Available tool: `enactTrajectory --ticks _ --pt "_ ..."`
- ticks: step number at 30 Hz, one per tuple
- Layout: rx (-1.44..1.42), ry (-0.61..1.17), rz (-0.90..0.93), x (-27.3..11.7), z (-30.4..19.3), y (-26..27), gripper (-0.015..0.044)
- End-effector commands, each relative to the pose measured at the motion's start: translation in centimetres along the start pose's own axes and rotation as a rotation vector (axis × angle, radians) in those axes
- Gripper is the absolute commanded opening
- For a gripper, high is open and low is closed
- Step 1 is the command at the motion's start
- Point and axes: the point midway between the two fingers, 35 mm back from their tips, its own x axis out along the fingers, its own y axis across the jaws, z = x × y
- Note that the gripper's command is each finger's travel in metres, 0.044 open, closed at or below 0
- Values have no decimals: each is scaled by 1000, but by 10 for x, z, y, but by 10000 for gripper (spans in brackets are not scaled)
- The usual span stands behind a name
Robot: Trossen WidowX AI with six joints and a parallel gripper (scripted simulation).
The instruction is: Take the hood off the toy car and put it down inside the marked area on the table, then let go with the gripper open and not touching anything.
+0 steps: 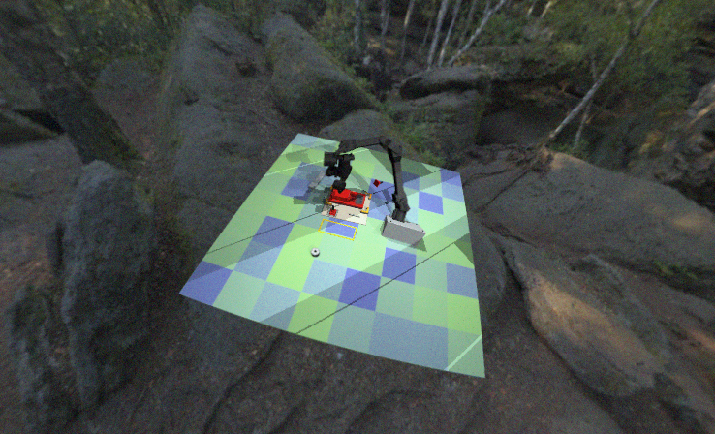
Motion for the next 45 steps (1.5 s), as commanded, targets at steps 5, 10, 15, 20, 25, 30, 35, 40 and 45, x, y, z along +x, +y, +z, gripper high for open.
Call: enactTrajectory --ticks 5,10,15,20,25,30,35,40,45 --pt "-5 2 -6 9 0 -1 440" --pt "-5 2 -6 13 0 -1 440" --pt "-4 2 -7 18 -1 -1 440" --pt "-4 2 -7 23 -1 -1 440" --pt "-4 2 -7 27 -1 -2 440" --pt "-4 2 -8 32 -1 -2 440" --pt "-4 2 -8 35 -1 -2 440" --pt "-4 2 -8 37 -1 -2 440" --pt "-4 2 -8 39 -1 -2 440"
